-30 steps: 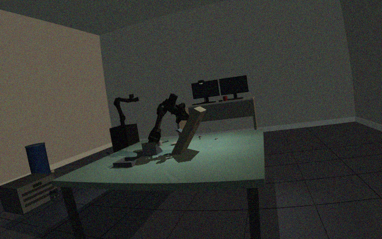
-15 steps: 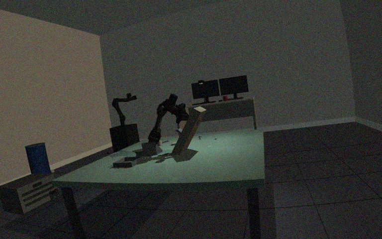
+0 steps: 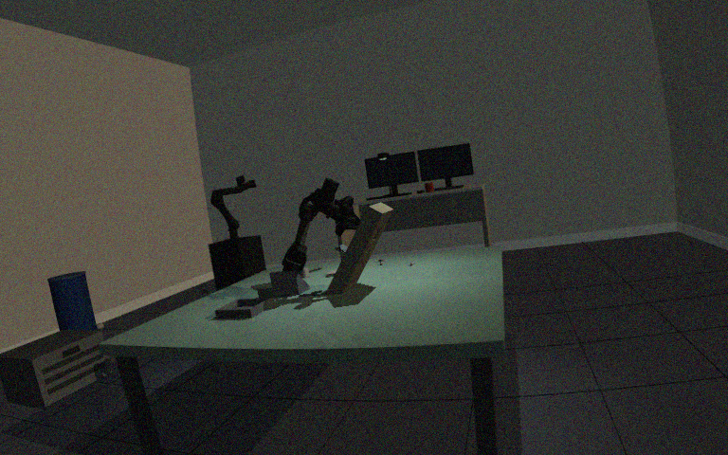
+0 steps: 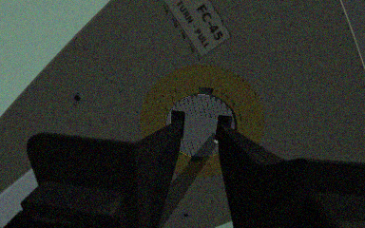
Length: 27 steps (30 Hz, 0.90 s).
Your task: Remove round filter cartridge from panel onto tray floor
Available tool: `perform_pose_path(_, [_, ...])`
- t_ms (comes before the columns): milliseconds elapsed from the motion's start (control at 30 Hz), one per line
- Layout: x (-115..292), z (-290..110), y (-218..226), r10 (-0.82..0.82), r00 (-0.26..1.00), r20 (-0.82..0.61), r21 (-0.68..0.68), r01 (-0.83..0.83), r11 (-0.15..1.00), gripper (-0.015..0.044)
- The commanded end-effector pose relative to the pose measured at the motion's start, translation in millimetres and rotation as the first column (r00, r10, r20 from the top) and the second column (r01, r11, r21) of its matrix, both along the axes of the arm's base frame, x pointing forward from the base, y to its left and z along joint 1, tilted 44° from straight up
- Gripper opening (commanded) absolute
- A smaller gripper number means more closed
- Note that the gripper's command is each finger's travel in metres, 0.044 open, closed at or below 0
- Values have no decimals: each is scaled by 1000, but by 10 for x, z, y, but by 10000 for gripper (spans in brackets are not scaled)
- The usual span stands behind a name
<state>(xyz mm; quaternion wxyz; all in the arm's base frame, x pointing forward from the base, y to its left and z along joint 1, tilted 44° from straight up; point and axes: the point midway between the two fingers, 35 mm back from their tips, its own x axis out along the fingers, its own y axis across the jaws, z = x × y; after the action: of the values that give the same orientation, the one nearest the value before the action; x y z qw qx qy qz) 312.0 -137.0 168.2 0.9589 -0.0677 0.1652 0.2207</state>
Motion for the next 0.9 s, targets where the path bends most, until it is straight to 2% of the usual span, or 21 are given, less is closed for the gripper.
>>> perform_pose_path(0, [5, -2, -8, -5, 1000, -4, 1, 5, 1000, 117])
perform_pose_path(867, [88, -30, 30, -5, 1000, -4, 1, 5, 1000, 117])
